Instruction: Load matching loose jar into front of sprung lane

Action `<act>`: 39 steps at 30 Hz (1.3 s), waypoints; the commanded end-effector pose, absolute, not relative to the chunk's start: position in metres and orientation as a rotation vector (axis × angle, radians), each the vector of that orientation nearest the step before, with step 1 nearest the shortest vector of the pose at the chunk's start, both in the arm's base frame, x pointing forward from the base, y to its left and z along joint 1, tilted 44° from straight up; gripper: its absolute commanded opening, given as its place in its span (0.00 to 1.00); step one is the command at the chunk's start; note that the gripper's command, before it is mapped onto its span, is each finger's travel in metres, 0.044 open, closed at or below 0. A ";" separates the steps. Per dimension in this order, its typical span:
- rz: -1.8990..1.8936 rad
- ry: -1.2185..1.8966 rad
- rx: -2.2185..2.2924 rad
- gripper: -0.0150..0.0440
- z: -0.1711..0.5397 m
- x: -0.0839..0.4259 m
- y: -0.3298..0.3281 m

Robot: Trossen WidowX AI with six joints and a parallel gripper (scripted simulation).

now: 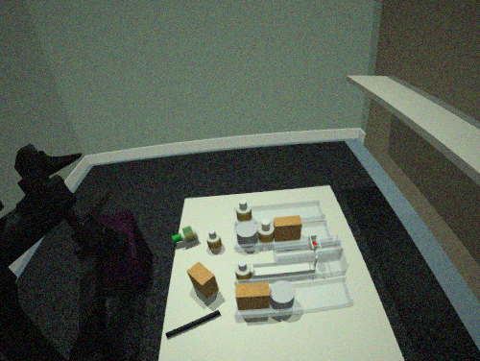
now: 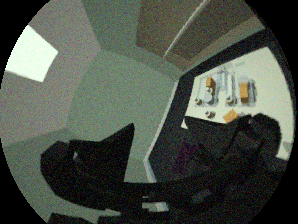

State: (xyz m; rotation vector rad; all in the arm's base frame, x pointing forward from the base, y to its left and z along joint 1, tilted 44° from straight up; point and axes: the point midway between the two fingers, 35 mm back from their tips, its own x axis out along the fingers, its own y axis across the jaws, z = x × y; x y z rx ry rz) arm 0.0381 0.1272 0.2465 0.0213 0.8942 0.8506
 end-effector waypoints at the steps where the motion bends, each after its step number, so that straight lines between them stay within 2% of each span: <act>1: 0.847 0.894 0.019 0.98 0.246 0.038 0.128; 2: 0.837 0.893 0.013 1.00 0.246 0.038 0.129; 10: 0.571 0.893 -0.154 1.00 0.221 0.058 0.174; 21: 0.081 0.987 -0.400 1.00 0.138 0.143 0.208; 31: -0.305 1.187 -0.581 1.00 0.034 0.219 0.163; 36: -0.472 1.324 -0.652 1.00 -0.021 0.239 0.118; 39: -0.492 1.344 -0.661 1.00 -0.028 0.240 0.112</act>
